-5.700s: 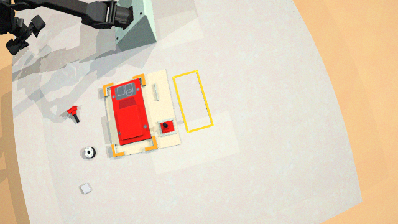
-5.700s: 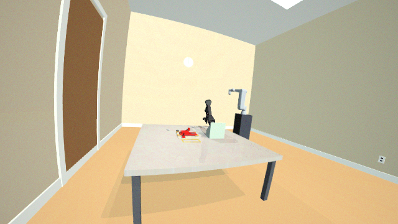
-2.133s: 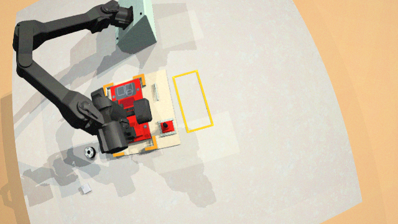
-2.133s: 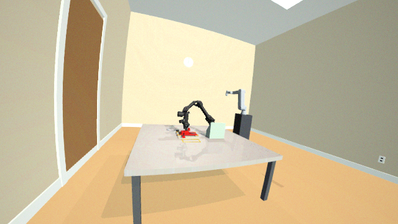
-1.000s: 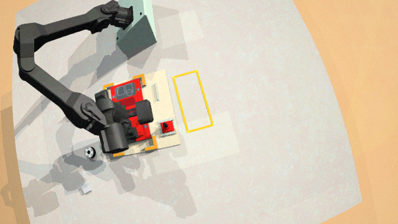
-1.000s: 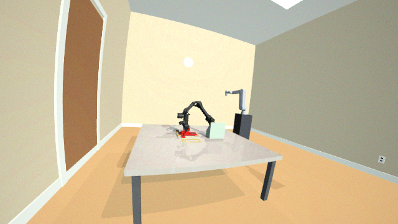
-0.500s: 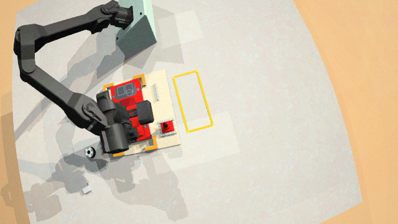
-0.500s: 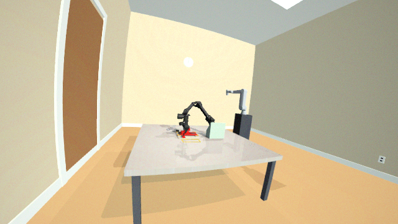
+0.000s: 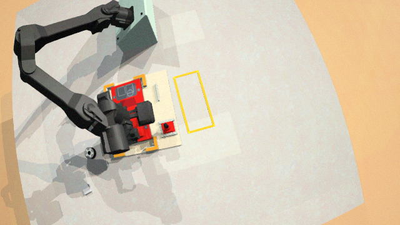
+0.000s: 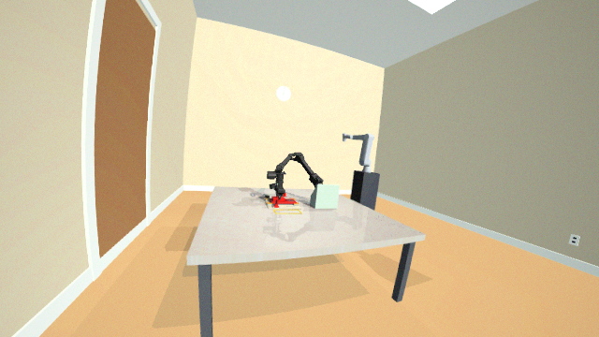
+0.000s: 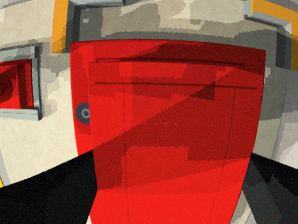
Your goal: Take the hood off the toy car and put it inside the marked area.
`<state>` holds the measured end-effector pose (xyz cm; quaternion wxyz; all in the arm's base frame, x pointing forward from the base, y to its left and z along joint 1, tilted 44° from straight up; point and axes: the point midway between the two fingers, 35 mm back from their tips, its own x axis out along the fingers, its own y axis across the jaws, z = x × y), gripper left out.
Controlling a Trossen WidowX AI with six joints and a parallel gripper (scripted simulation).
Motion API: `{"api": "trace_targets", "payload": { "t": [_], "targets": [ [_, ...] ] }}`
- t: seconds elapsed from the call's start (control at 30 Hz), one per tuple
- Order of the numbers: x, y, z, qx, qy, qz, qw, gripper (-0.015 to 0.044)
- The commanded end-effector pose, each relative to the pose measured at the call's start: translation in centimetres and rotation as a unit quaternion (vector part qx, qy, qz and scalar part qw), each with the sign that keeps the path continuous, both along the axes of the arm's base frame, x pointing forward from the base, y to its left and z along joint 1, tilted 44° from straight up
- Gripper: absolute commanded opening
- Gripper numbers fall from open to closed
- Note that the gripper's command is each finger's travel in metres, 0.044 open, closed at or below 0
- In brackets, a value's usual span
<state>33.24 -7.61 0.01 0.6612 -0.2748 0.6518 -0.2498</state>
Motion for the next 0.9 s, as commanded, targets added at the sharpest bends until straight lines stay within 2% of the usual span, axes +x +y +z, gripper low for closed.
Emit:
{"api": "trace_targets", "payload": {
  "t": [0.0,0.37,0.87],
  "targets": [
    [0.0,0.0,0.0,0.000,0.000,-0.001,1.000,0.0295],
    [0.0,0.4,0.4,0.000,0.000,-0.001,1.000,0.0006],
    [0.0,1.1,1.1,0.001,0.000,0.000,1.000,0.0000]
  ]
}}
